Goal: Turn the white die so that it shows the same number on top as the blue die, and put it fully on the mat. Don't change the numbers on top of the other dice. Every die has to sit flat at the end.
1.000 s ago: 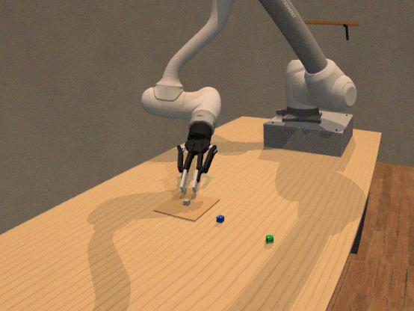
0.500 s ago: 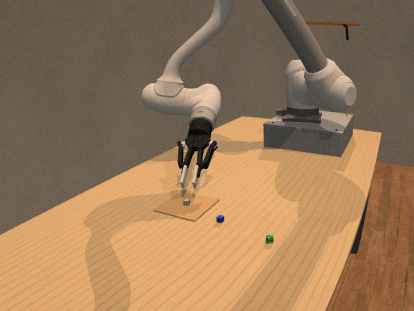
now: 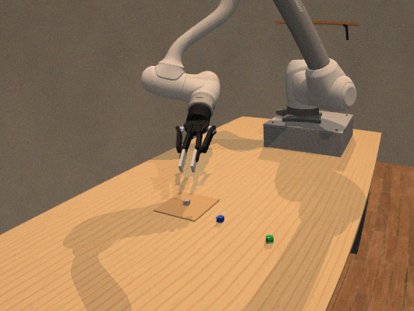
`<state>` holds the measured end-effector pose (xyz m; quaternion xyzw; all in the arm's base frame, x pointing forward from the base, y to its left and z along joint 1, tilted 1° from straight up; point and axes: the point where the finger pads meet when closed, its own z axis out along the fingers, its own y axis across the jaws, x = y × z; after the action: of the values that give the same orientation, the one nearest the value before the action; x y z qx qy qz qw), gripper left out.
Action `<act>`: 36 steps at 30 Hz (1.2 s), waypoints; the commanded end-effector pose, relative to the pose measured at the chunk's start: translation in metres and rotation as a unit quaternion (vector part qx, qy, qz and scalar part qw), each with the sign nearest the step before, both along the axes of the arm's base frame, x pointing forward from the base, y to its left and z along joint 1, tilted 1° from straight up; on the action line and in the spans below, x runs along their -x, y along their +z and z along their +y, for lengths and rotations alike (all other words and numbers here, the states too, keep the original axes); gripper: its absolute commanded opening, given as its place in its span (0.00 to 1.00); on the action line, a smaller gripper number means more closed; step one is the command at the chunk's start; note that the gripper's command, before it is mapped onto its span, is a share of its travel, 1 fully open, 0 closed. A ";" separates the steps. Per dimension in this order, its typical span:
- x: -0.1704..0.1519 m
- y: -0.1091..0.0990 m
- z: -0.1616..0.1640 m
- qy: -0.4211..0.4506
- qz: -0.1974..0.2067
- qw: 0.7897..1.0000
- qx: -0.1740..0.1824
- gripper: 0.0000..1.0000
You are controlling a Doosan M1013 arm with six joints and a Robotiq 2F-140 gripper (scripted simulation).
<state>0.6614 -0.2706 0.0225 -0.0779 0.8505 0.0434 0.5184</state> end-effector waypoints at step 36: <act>-0.026 -0.001 0.123 0.193 0.329 0.920 -0.091 0.27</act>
<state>0.6888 -0.1477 0.0223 -0.1721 0.9207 0.2432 0.2519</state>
